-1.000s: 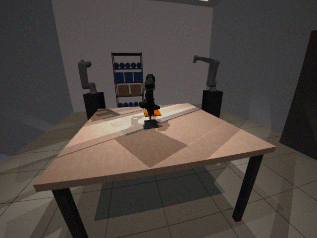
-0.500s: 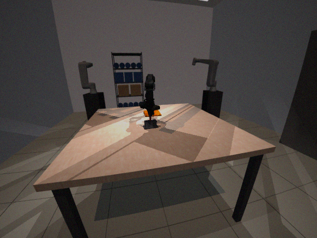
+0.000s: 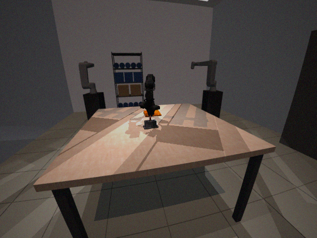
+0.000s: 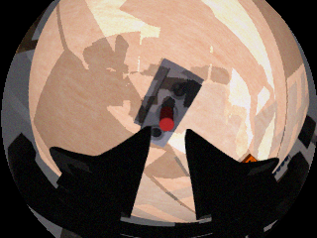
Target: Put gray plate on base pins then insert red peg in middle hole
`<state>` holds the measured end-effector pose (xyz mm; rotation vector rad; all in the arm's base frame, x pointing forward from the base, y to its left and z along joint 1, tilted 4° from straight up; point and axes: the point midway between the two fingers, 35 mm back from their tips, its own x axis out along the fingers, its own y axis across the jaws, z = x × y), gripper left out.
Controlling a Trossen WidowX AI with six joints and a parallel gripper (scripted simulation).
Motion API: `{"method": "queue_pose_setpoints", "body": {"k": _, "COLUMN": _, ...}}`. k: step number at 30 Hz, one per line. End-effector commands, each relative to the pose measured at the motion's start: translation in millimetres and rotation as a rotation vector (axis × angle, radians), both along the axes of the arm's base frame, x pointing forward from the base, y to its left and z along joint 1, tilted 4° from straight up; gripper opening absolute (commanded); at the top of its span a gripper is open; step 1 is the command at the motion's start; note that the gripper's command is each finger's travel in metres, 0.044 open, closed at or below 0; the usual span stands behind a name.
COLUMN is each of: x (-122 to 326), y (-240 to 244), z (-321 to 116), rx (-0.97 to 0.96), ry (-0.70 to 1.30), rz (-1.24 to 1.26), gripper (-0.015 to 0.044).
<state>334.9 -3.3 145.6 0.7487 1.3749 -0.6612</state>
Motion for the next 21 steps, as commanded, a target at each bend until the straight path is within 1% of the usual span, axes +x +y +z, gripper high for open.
{"method": "queue_pose_setpoints", "body": {"k": 1, "x": -0.1, "y": -0.1, "z": 0.6, "rx": 0.0, "ry": 0.0, "rz": 0.0, "gripper": 0.015}}
{"method": "queue_pose_setpoints", "body": {"k": 21, "x": -2.9, "y": -1.8, "z": 12.1, "rx": 0.003, "ry": 0.002, "rz": 0.001, "gripper": 0.015}}
